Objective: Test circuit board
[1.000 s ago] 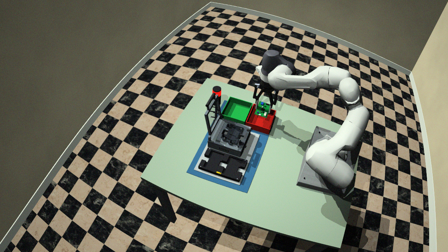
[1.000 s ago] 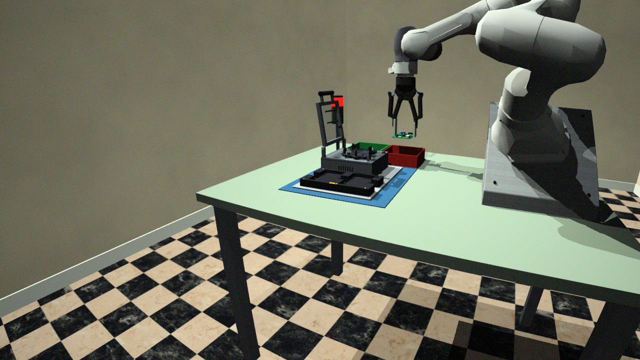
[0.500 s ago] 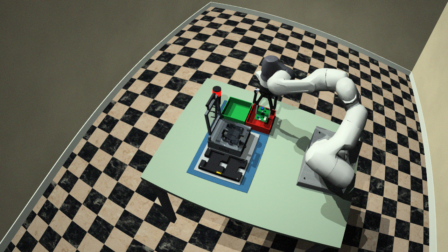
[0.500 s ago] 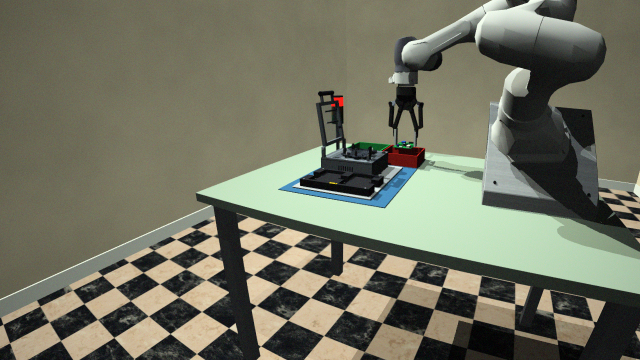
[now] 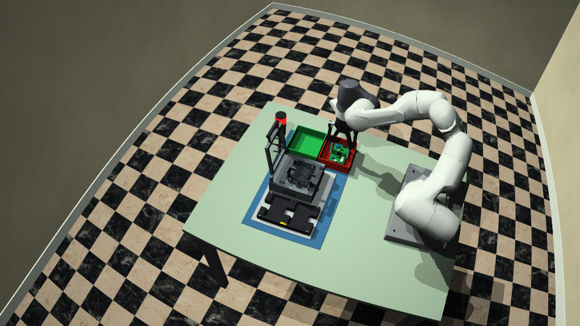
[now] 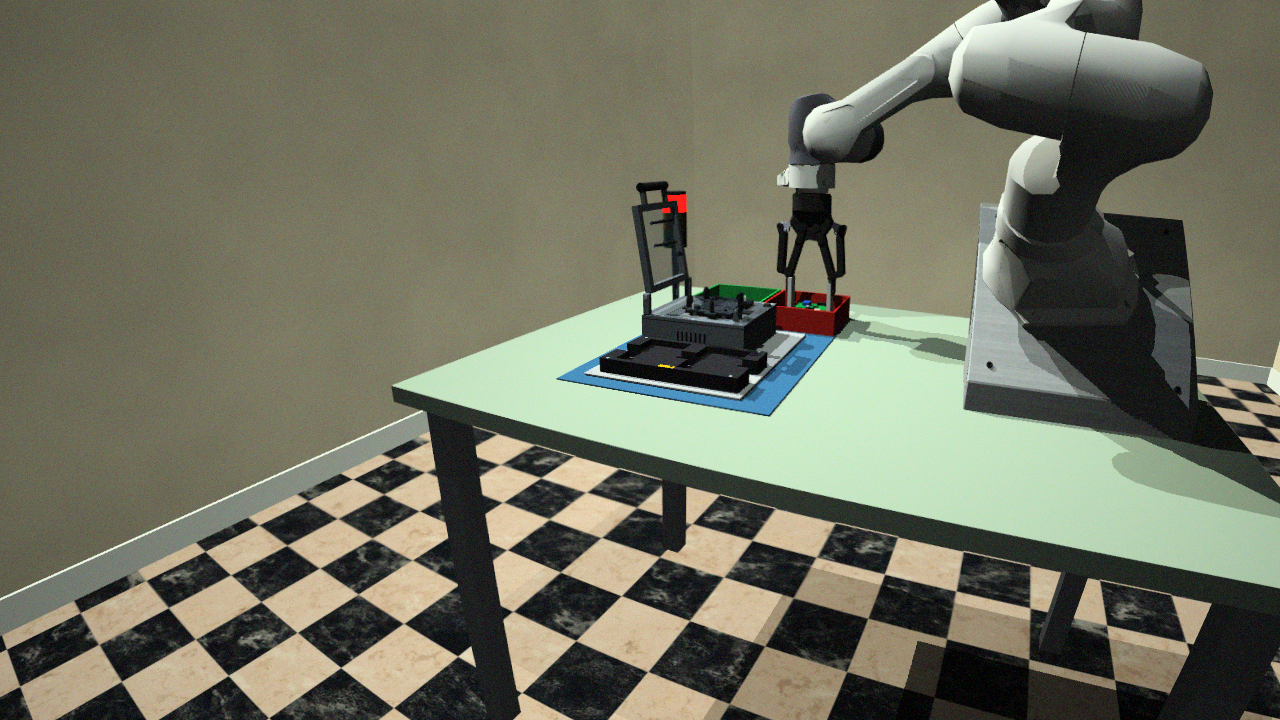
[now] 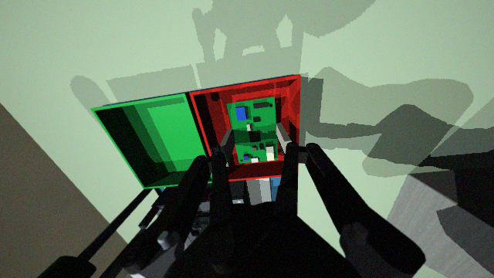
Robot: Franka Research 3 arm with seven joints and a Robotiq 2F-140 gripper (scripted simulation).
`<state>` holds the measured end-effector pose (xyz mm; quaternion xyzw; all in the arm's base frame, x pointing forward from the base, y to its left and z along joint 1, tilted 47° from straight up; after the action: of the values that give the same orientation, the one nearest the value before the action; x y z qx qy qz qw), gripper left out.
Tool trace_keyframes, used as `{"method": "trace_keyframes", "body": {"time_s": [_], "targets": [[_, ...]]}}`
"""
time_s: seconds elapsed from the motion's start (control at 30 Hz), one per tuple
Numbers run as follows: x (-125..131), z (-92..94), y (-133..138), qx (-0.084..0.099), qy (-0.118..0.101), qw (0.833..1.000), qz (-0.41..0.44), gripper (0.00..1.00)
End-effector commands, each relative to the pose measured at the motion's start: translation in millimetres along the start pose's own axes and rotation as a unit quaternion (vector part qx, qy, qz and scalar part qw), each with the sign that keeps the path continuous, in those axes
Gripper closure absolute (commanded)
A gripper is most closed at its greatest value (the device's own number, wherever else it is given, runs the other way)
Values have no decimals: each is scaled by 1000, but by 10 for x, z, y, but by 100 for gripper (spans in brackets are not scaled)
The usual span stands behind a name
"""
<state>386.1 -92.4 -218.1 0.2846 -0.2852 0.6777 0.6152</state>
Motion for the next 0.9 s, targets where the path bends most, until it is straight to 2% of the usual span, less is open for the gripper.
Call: {"method": "trace_keyframes", "body": {"time_s": [0.0,0.27,0.87], "targets": [[-16,-45,-36,-7,2,1000,0,54],[-17,-108,-36,-7,2,1000,0,54],[-17,-111,-36,-7,2,1000,0,54]]}}
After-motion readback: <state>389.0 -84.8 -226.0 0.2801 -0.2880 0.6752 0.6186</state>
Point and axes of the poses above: the point where the finger pads meet when closed, its own z axis back along the fingers, its own y axis across the jaws, x = y × z, the point moved 5 cm from there along z, back along the fingers, and after that the axes turned 4 degrees about z, right-handed, at the moved point
